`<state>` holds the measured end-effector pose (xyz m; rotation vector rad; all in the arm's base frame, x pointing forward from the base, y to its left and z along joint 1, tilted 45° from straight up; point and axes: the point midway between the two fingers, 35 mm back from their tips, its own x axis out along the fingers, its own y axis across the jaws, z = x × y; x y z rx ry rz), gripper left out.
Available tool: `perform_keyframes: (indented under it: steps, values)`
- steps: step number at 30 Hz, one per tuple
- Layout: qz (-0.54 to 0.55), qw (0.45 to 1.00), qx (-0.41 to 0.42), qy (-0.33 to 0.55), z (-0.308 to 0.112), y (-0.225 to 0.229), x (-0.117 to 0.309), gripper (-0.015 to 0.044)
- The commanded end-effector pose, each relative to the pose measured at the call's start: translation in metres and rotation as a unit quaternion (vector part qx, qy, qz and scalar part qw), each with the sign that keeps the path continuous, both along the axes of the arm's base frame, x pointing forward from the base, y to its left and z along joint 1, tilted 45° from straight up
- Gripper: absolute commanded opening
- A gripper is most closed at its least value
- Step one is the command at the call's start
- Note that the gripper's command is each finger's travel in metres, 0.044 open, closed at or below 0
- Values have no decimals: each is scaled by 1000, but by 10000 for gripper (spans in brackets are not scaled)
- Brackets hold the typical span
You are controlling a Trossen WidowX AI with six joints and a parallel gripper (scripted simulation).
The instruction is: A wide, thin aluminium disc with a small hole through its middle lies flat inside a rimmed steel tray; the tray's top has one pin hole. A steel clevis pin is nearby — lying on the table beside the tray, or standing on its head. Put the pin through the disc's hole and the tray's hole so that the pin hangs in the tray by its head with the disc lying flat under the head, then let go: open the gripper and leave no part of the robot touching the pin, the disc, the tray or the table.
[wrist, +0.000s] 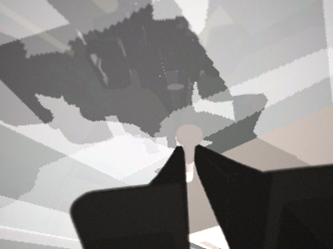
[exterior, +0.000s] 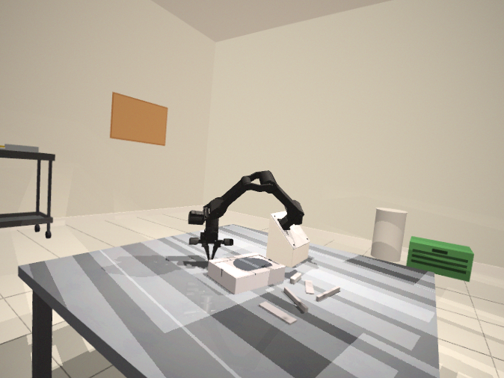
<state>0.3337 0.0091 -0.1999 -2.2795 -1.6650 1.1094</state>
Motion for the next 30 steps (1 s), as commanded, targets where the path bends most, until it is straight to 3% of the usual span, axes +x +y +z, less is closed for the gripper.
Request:
perform_keyframes:
  steps: [1, 14, 30]
  values:
    - [1, 1000, -4, -7, 9, -9, 4, 0]
    - [1, 1000, -5, -7, 31, -31, 7, 0]
    - [65, 997, -45, -22, 84, 6, 2, 0]
